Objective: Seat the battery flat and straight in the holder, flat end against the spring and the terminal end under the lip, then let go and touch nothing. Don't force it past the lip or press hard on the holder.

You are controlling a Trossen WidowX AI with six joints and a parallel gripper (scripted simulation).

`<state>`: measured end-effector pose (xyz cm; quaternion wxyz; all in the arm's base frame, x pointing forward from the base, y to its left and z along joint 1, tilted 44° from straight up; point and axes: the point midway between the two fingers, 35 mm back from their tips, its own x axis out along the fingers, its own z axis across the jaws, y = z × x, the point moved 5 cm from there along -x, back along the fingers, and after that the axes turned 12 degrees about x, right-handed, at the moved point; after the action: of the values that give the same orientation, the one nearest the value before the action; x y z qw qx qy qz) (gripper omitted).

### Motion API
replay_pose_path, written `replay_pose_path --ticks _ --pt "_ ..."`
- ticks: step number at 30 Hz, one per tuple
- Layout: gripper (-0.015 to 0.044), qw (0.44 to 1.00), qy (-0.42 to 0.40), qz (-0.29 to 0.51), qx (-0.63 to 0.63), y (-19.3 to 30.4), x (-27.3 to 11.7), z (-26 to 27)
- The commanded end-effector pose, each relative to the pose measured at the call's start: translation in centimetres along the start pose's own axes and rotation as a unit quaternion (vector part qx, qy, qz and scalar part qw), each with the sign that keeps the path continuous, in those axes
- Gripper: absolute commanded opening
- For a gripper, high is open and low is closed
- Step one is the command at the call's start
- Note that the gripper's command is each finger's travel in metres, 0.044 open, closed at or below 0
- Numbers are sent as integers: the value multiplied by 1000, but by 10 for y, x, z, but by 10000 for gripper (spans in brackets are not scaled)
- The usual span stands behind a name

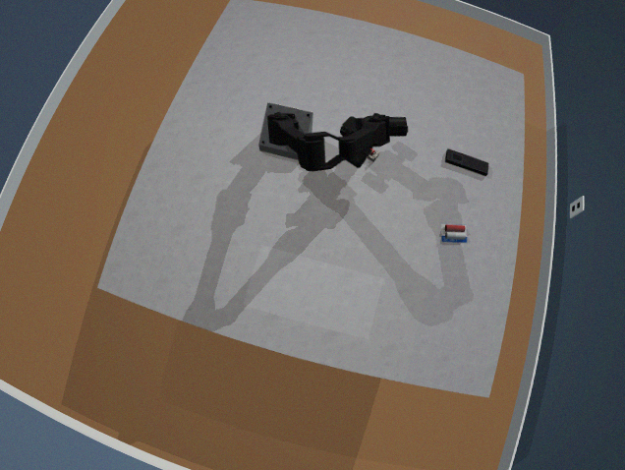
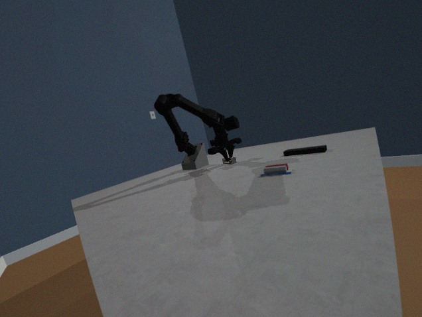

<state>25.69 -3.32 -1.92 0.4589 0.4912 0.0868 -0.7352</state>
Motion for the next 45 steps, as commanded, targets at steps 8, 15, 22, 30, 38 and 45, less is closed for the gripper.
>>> replay_pose_path --ticks 8,15,22,30,38,45 --pt "65 1000 -3 -23 -6 -3 4 4" --pt "65 1000 -1 -20 -6 -3 4 4" --pt "65 1000 0 -18 -5 3 4 3" --pt "65 1000 3 -12 -5 12 3 1" --pt "65 1000 5 -12 -5 12 3 1" --pt "65 1000 5 -12 -5 12 3 1"
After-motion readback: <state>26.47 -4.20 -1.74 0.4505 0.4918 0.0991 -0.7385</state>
